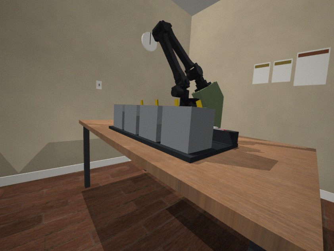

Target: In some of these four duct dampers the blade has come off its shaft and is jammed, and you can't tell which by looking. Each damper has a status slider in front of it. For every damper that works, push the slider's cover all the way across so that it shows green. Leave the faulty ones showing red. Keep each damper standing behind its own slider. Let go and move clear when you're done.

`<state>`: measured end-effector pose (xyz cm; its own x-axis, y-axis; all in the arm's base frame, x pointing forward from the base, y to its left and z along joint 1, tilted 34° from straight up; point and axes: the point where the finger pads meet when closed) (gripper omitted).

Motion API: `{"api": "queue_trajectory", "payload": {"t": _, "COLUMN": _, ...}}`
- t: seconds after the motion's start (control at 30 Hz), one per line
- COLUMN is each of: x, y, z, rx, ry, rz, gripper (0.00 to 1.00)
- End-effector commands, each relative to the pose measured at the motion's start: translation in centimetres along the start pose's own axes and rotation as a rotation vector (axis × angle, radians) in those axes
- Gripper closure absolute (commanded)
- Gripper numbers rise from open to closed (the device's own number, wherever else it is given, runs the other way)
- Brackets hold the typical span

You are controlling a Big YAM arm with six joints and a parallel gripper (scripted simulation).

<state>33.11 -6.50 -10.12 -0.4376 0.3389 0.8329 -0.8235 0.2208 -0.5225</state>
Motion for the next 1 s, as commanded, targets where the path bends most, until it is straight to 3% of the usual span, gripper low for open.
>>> {"api": "queue_trajectory", "payload": {"t": 0.0, "x": -0.51, "y": -0.43, "z": -0.2, "rx": 0.0, "ry": -0.003, "rz": 0.008, "gripper": 1.0}}
{"api": "queue_trajectory", "payload": {"t": 0.23, "x": -0.45, "y": -0.03, "z": -0.37, "rx": 0.008, "ry": -0.001, "rz": -0.013, "gripper": 1.0}}
{"api": "queue_trajectory", "payload": {"t": 0.97, "x": -0.43, "y": -0.09, "z": -0.48, "rx": 0.008, "ry": -0.003, "rz": -0.012, "gripper": 1.0}}
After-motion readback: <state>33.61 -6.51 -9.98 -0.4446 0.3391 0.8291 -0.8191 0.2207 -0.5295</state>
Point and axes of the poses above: the point where the finger pads meet when closed, its own x axis back along the fingers, its own y axis across the jaws, z = x × y, and after that the axes turned 12 degrees about -x, right-handed
